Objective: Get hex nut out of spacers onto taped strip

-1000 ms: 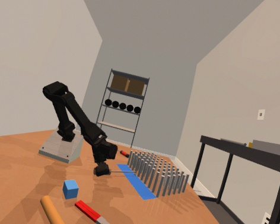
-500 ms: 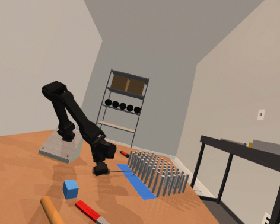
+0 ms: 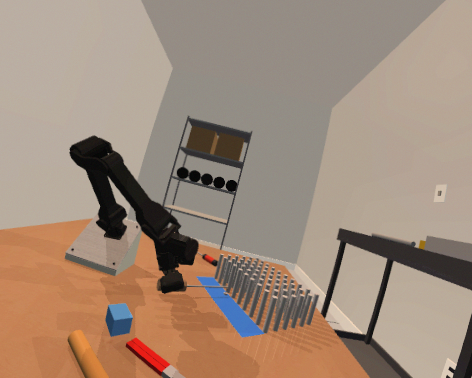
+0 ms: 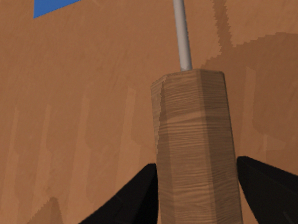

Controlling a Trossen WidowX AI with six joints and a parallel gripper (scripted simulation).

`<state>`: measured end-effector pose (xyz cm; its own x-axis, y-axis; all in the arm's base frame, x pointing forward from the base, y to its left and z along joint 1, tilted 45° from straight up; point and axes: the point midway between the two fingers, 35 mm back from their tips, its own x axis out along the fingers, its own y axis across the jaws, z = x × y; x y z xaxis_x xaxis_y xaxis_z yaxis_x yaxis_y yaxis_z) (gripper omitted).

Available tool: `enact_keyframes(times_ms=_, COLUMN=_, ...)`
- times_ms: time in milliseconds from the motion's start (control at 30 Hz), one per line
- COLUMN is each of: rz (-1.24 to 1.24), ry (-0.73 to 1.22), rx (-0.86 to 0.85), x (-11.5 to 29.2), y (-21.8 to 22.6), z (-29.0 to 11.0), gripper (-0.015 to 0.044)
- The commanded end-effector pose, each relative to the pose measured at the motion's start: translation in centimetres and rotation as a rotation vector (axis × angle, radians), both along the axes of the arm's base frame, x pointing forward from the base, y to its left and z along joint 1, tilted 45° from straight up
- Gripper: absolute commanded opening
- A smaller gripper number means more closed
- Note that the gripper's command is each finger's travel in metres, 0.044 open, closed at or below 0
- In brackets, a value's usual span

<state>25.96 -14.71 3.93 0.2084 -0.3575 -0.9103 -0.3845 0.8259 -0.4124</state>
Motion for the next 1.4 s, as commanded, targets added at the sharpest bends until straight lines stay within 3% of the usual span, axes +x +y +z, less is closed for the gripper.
enact_keyframes(times_ms=0, rz=0.004, ry=-0.008, rx=-0.002, x=0.4, y=0.4, z=0.5, gripper=0.0000)
enact_keyframes(times_ms=667, rz=0.006, ry=-0.005, rx=0.000, x=-3.3, y=0.6, z=2.7, gripper=0.0000)
enact_keyframes(times_ms=1367, rz=0.001, ry=-0.007, rx=0.007, x=-1.4, y=7.8, z=9.9, gripper=0.0000)
